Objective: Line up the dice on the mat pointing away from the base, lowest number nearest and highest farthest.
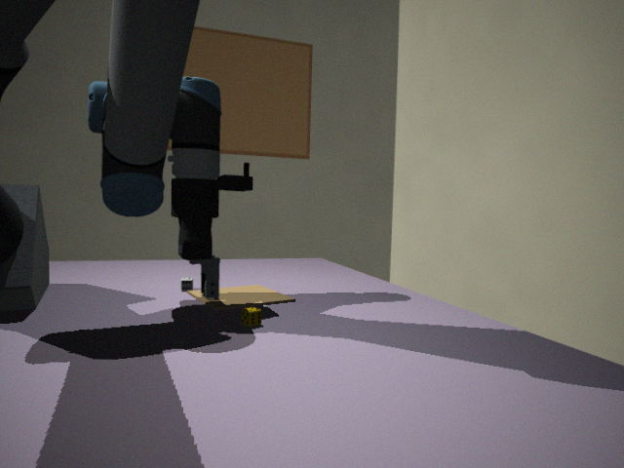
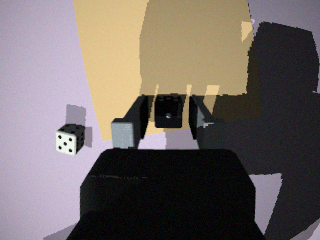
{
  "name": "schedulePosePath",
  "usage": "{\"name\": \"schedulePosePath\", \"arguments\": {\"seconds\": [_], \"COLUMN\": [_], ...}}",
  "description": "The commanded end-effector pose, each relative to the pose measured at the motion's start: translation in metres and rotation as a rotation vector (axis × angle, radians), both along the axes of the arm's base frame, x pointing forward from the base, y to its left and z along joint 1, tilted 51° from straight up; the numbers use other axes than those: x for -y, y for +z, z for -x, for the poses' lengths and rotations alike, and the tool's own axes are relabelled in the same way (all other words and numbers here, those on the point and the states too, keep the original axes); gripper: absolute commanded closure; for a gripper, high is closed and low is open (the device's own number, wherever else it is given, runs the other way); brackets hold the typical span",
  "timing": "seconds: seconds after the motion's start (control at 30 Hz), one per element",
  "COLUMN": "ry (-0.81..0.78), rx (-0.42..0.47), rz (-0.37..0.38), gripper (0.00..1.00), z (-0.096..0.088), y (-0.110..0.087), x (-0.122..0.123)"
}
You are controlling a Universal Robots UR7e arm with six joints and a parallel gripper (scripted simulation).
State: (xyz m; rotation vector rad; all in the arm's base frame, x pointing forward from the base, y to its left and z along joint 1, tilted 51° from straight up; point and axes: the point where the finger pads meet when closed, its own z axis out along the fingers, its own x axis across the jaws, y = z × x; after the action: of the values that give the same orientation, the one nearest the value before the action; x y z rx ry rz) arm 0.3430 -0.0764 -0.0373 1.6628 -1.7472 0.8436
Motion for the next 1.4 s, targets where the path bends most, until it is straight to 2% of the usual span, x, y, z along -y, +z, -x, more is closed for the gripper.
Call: {"name": "schedulePosePath", "arguments": {"seconds": [0.0, 0.67, 1.37], "ry": [0.001, 0.001, 0.001], "rx": [0.001, 0.001, 0.001], "rz": [0.0, 0.0, 0.0], "gripper": [0.3, 0.3, 0.3], "z": [0.0, 0.0, 0.001], "y": [0.0, 0.007, 0.039], "x": [0.0, -0.008, -0.047]}}
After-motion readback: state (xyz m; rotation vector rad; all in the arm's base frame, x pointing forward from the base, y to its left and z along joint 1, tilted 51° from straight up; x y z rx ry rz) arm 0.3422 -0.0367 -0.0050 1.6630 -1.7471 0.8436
